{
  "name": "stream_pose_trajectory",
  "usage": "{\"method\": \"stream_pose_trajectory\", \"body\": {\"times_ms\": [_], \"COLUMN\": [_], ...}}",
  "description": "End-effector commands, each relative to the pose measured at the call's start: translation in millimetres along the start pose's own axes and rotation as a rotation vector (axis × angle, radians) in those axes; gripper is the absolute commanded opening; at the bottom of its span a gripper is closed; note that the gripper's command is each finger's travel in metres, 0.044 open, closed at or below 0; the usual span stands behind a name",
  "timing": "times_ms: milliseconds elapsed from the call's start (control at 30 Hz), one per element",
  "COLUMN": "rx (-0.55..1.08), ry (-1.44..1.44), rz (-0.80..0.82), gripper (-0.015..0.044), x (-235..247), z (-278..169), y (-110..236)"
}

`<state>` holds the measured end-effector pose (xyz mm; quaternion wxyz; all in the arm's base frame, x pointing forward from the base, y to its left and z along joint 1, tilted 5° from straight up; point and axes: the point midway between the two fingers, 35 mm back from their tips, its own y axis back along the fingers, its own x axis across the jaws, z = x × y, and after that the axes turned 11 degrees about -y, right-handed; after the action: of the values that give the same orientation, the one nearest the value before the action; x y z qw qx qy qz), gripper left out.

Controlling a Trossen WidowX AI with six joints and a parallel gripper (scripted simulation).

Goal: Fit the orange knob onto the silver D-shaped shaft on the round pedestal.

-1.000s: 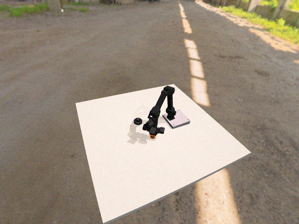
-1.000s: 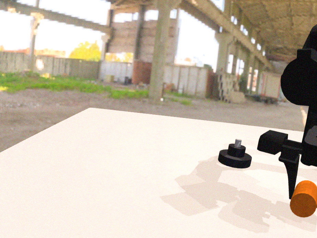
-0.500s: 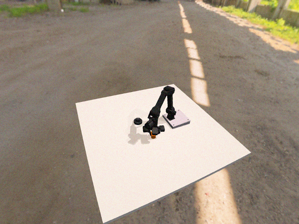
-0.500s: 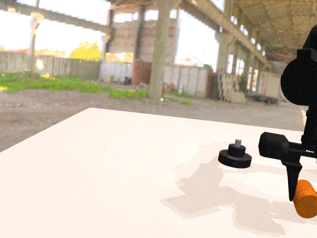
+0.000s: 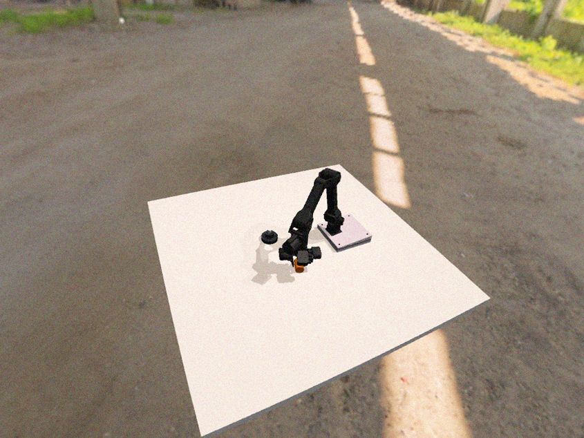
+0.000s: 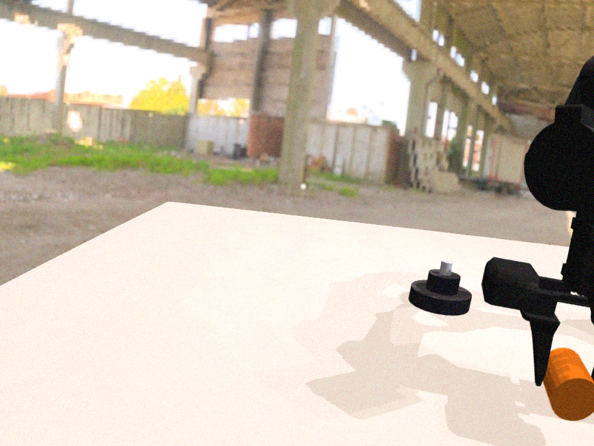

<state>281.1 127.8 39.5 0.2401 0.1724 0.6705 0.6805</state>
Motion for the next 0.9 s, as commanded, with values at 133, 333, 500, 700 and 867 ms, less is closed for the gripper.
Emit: {"method": "stream_pose_trajectory", "body": {"times_ms": [133,333,500,700,867], "rx": [0.0,0.0,0.0,0.0,0.0], "ry": [0.0,0.0,0.0,0.0,0.0], "rz": [-0.001,-0.001,-0.001,-0.001,-0.001], "gripper": [0.026,0.026,0.026,0.0312,0.044], "x": [-0.1,-0.1,-0.1,-0.1,-0.1], "z": [0.0,0.0,0.0,0.0,0.0], "y": [0.4,0.4,0.4,0.4,0.4]}}
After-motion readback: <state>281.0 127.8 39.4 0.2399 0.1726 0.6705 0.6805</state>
